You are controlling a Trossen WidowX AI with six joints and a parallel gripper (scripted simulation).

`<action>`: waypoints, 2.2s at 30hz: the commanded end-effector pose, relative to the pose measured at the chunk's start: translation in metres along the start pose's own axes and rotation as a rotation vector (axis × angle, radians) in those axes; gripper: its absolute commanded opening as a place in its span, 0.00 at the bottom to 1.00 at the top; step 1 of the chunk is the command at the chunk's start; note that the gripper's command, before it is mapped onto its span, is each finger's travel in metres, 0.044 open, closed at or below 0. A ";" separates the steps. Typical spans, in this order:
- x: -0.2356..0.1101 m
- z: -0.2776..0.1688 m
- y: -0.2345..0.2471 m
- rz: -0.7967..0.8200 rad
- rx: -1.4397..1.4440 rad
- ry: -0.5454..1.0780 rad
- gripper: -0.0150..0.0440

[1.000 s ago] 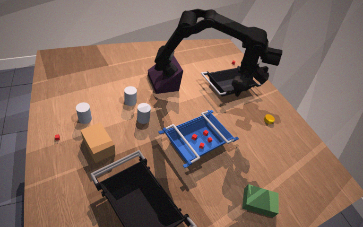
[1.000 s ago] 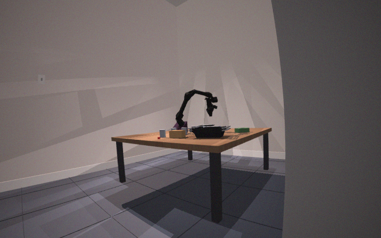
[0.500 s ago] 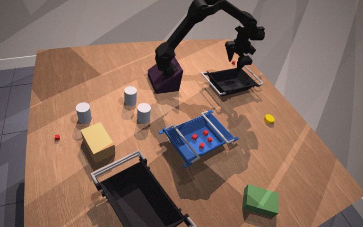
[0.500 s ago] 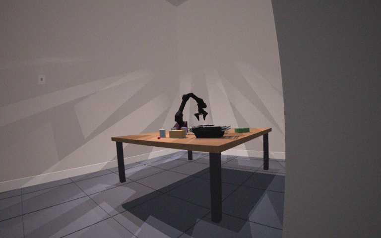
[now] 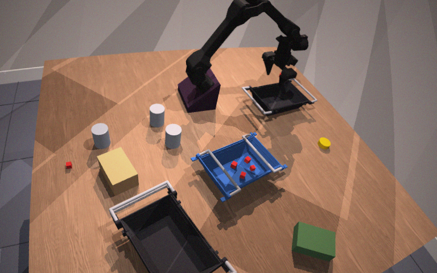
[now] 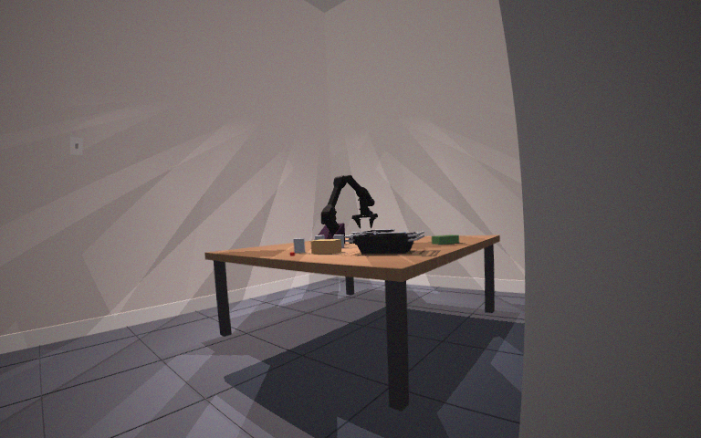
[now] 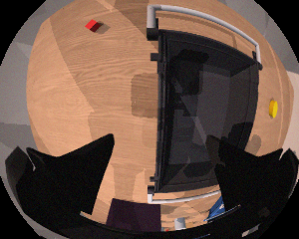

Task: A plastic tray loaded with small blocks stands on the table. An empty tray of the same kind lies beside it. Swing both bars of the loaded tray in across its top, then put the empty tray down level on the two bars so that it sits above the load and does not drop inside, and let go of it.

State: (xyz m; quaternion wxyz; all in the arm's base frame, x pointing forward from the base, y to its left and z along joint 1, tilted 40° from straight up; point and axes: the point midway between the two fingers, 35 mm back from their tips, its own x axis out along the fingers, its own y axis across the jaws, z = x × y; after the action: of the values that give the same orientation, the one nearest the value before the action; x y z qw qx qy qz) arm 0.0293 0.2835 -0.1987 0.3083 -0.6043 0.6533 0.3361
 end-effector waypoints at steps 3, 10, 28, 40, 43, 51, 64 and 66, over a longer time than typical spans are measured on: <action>0.046 -0.007 0.002 0.008 -0.004 0.031 1.00; 0.068 -0.009 0.002 0.009 -0.004 0.031 1.00; 0.068 -0.009 0.002 0.009 -0.004 0.031 0.75; 0.068 -0.009 0.002 0.009 -0.004 0.031 0.55; 0.068 -0.009 0.002 0.009 -0.004 0.031 0.51; 0.068 -0.009 0.002 0.009 -0.004 0.031 0.42; 0.067 -0.009 0.002 0.009 -0.004 0.031 0.28; 0.060 -0.008 0.002 0.009 -0.004 0.031 0.25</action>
State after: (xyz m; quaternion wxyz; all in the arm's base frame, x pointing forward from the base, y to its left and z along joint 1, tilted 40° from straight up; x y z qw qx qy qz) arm 0.0241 0.2382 -0.2475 0.2990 -0.6109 0.6556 0.3281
